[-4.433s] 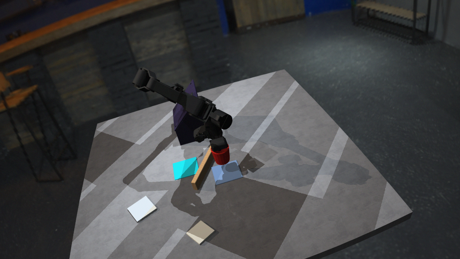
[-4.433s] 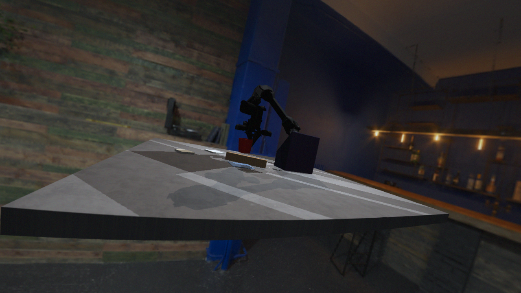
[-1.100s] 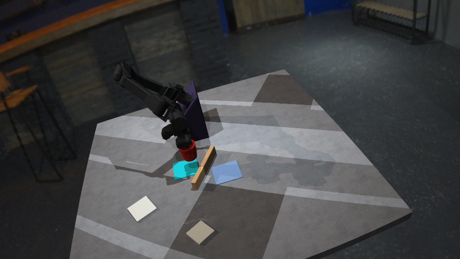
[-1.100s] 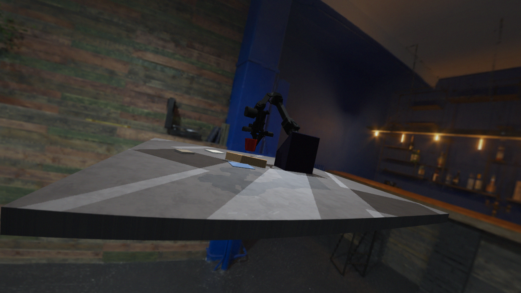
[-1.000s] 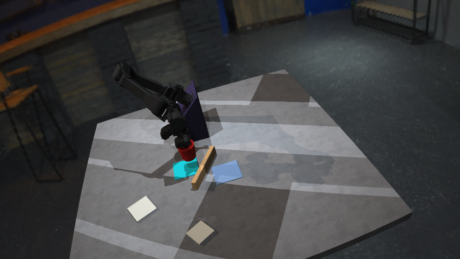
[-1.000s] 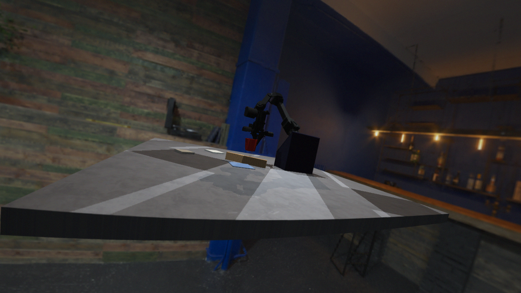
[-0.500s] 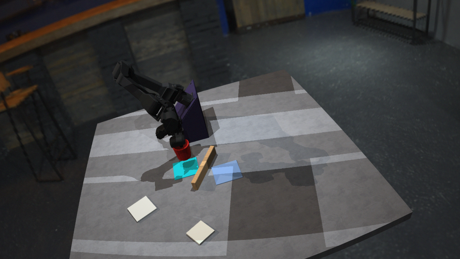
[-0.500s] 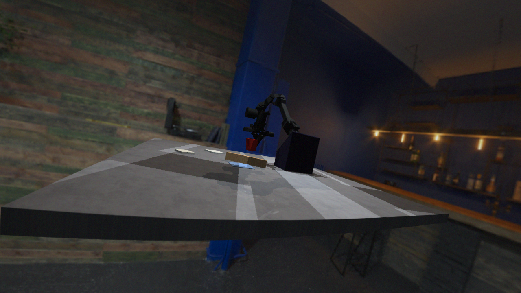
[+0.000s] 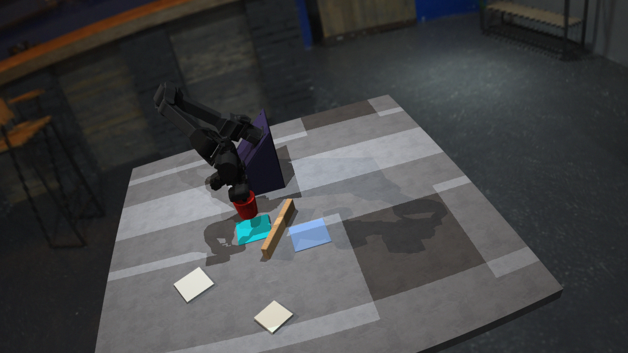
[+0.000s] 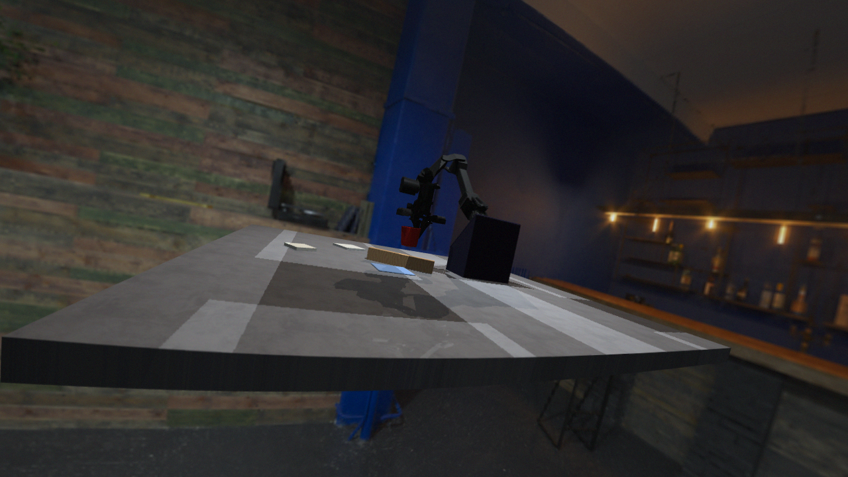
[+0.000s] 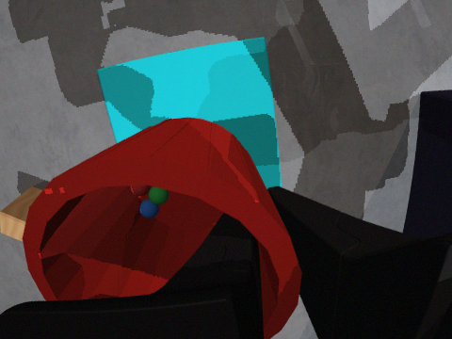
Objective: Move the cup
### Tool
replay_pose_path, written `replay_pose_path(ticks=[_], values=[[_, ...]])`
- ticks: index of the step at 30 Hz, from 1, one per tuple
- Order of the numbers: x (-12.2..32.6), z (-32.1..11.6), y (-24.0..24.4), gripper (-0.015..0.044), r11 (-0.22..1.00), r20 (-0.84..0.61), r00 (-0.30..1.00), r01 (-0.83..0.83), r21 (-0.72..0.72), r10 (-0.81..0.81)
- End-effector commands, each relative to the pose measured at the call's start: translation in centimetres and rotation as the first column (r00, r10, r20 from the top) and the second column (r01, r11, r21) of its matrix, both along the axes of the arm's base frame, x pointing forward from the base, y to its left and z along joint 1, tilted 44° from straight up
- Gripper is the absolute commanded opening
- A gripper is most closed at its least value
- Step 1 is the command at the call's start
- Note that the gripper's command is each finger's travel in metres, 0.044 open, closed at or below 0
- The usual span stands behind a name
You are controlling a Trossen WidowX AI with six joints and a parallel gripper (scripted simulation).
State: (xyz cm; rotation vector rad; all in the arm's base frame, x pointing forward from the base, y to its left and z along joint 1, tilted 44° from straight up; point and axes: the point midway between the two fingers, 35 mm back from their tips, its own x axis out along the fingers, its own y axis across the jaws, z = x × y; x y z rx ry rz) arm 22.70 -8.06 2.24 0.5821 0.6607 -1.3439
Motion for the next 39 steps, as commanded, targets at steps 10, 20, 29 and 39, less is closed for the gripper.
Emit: replay_pose_path(ticks=[10,20,29,39], values=[[0.1,-1.0,-1.0,0.0,1.0,-0.007,1.0,-0.005,-0.006,0.005],[0.2,-1.8,-1.8,0.0,1.0,-0.007,1.0,-0.004,-0.006,0.004],[0.2,-2.4,-2.5,0.0,1.0,-0.007,1.0,-0.004,-0.006,0.004],[0.3,-3.2,-3.4,0.0,1.0,-0.008,1.0,-0.004,-0.007,0.004]])
